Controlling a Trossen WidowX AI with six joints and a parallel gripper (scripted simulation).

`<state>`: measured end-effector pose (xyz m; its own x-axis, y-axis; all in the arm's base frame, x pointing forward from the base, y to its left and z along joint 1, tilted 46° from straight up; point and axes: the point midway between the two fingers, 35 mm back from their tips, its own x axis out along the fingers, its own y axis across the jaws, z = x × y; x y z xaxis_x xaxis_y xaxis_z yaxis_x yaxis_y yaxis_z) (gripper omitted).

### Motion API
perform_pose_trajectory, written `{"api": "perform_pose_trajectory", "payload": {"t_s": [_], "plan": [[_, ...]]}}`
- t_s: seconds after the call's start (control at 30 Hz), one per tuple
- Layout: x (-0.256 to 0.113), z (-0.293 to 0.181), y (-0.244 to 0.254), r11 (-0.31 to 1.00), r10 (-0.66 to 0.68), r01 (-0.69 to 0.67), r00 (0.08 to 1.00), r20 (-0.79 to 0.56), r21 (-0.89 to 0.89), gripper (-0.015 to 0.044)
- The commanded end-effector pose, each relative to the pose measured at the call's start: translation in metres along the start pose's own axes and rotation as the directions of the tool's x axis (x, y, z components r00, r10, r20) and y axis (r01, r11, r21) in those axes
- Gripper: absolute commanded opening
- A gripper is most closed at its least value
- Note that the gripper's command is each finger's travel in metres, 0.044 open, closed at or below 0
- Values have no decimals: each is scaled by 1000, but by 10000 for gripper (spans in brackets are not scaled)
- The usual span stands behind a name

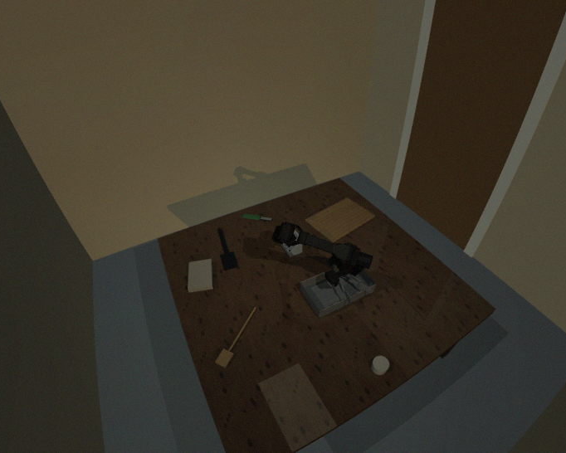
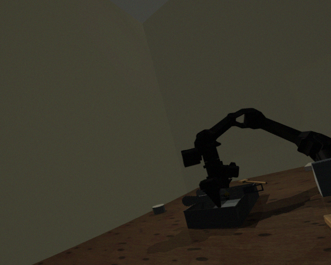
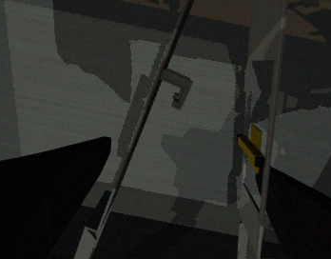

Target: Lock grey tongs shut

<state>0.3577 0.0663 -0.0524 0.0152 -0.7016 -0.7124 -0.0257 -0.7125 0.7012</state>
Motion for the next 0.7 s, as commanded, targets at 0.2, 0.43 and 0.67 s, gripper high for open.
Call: {"api": "perform_pose_trajectory", "payload": {"t_s": [0.2, 0.43, 0.67], "plan": [[7, 1, 1, 1000, 1, -1, 1000, 1, 0, 387], [7, 1, 1, 1000, 1, -1, 1000, 1, 0, 321], [7, 1, 1, 1000, 1, -1, 1000, 1, 0, 275]]}}
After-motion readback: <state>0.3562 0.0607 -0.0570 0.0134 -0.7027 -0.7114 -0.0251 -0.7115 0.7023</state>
